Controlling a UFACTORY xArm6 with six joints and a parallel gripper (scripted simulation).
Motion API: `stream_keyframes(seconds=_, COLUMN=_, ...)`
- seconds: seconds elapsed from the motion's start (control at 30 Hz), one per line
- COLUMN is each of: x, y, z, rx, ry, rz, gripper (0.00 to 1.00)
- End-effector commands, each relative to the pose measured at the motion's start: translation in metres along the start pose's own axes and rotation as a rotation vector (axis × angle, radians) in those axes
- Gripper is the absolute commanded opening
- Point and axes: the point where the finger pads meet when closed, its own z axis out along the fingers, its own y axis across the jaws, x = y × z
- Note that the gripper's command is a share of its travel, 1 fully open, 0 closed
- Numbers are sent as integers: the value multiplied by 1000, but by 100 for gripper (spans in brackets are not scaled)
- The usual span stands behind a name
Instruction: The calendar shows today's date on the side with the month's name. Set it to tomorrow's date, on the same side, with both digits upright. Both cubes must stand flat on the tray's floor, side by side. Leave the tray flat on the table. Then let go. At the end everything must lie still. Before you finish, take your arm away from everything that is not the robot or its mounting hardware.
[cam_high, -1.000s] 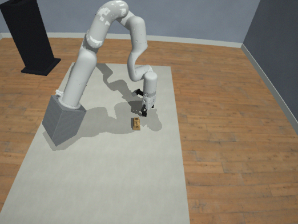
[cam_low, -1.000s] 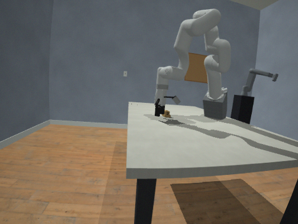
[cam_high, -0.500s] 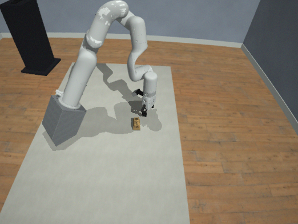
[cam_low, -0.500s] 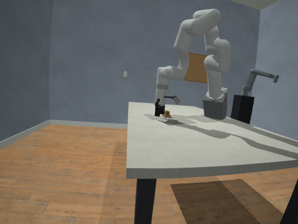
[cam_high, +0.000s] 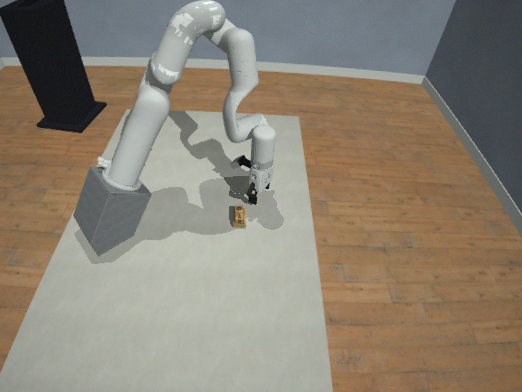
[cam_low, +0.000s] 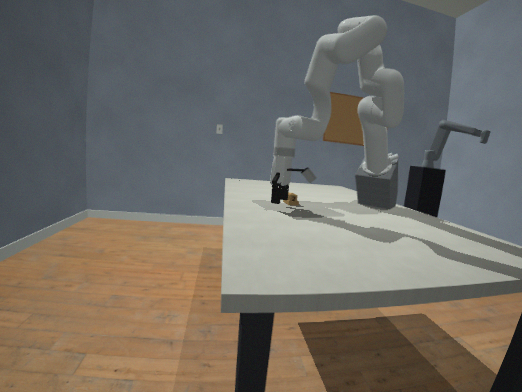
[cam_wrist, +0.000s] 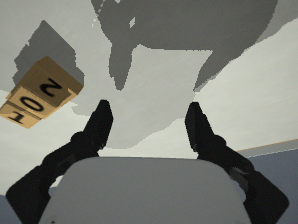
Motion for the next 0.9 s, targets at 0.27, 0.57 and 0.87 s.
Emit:
stream_keyframes(seconds=0.27, x=-1, y=1, z=-1, rx=-1, ry=-2, rz=0, gripper=100)
stream_keyframes(seconds=0.57, x=-1, y=1, z=-1, rx=-1, ry=-2, rz=0, gripper=100)
stream_keyframes(seconds=0.87, x=-1, y=1, z=-19, rx=-1, ry=-2, rz=0, gripper=100)
